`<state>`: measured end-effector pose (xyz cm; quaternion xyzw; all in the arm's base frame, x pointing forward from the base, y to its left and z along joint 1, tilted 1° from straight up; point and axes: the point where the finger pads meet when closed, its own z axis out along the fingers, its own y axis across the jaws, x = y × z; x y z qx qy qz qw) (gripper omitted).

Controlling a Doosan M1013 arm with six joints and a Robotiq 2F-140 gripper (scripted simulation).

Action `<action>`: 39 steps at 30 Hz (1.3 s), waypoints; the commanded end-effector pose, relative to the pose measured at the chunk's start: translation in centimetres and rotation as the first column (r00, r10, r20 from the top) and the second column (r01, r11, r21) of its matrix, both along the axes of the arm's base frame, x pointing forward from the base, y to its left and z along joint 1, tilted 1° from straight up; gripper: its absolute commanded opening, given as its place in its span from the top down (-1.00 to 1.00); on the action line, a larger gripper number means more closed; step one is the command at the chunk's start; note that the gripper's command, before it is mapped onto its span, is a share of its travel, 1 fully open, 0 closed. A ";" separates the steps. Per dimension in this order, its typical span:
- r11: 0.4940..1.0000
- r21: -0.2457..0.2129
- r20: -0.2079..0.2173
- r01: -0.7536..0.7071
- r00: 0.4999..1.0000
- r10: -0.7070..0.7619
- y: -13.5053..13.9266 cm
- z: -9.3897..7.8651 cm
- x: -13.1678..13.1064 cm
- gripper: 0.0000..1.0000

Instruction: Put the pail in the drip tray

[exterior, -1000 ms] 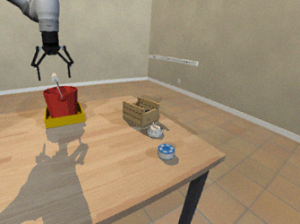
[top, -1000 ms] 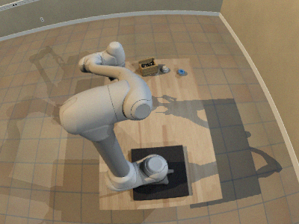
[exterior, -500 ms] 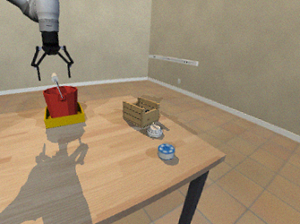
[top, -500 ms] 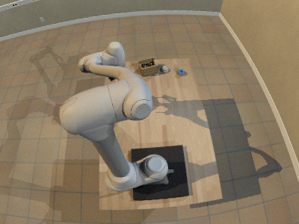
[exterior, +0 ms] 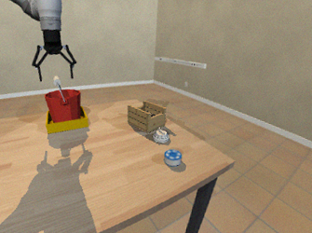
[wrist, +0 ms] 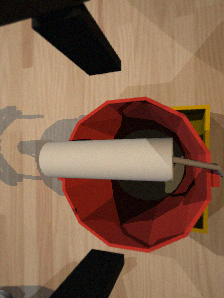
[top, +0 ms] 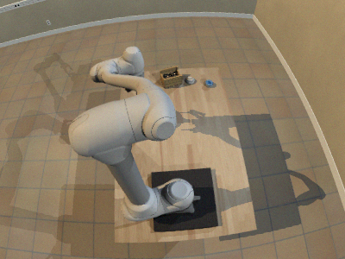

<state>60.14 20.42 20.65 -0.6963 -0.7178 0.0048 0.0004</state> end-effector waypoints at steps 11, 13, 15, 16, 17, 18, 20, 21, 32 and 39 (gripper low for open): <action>1.000 0.005 0.001 0.002 1.000 -0.002 0.4 2.9 -0.1 -1.00; 1.000 0.005 0.001 0.002 1.000 -0.002 0.4 3.4 -0.1 -1.00; 1.000 0.005 0.001 0.002 1.000 -0.002 0.4 3.9 -0.1 -1.00; 1.000 0.006 0.001 0.002 1.000 -0.002 0.4 4.2 -0.1 -1.00; 1.000 0.006 0.001 0.002 1.000 -0.002 0.4 4.4 -0.1 -1.00; 1.000 0.006 0.001 0.002 1.000 -0.002 0.4 4.6 -0.1 -1.00; 1.000 0.006 0.001 0.002 1.000 -0.002 0.4 5.1 -0.1 -1.00; 1.000 0.006 0.001 0.002 1.000 -0.002 0.4 5.1 -0.1 -1.00; 1.000 0.005 0.000 0.002 1.000 -0.002 0.4 6.7 0.0 -1.00; 1.000 0.005 0.000 0.002 1.000 -0.002 0.4 7.0 0.0 -1.00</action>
